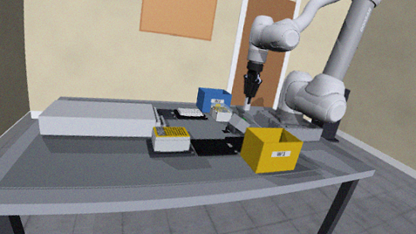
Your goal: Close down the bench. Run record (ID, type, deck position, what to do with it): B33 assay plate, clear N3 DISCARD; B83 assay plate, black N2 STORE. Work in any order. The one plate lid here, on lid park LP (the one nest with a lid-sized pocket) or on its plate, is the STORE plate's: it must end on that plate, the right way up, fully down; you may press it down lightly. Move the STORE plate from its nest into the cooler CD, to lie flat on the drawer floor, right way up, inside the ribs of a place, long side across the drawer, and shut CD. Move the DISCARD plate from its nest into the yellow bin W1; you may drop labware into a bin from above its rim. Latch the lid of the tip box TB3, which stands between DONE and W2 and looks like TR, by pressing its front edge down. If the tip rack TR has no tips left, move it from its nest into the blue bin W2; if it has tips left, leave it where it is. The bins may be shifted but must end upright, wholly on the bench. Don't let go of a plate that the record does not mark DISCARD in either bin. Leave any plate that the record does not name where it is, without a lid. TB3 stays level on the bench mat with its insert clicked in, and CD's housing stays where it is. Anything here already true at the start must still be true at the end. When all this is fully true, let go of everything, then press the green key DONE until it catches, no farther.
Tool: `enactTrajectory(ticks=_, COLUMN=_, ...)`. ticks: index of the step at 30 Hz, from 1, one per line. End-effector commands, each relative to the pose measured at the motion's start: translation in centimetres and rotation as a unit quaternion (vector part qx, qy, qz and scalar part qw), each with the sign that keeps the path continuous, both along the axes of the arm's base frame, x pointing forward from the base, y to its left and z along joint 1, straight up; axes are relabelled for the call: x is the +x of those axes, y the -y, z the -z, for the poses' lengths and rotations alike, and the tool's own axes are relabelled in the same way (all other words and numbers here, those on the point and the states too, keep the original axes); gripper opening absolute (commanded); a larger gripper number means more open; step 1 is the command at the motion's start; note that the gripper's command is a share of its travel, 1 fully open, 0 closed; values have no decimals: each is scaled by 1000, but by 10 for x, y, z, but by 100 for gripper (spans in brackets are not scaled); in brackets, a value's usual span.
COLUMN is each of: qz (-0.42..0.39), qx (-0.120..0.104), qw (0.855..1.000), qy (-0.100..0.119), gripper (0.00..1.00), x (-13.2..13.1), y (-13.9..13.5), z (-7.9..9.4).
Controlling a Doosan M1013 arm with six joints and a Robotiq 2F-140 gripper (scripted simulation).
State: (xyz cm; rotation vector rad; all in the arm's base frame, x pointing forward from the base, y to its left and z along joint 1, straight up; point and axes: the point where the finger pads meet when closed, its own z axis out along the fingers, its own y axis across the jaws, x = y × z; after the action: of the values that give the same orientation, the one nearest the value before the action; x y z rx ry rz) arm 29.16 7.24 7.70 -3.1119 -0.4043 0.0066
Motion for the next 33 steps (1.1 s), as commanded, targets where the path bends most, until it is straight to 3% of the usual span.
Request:
enactTrajectory(ticks=1, qz=0, qx=0, qw=1000, qy=0, gripper=0, x=0, y=0, z=9)
enactTrajectory(ticks=8, qz=0, qx=0, qw=1000, qy=0, gripper=0, x=0, y=0, z=27)
enactTrajectory(ticks=33, qz=0, qx=0, qw=1000, qy=0, gripper=0, x=0, y=0, z=35)
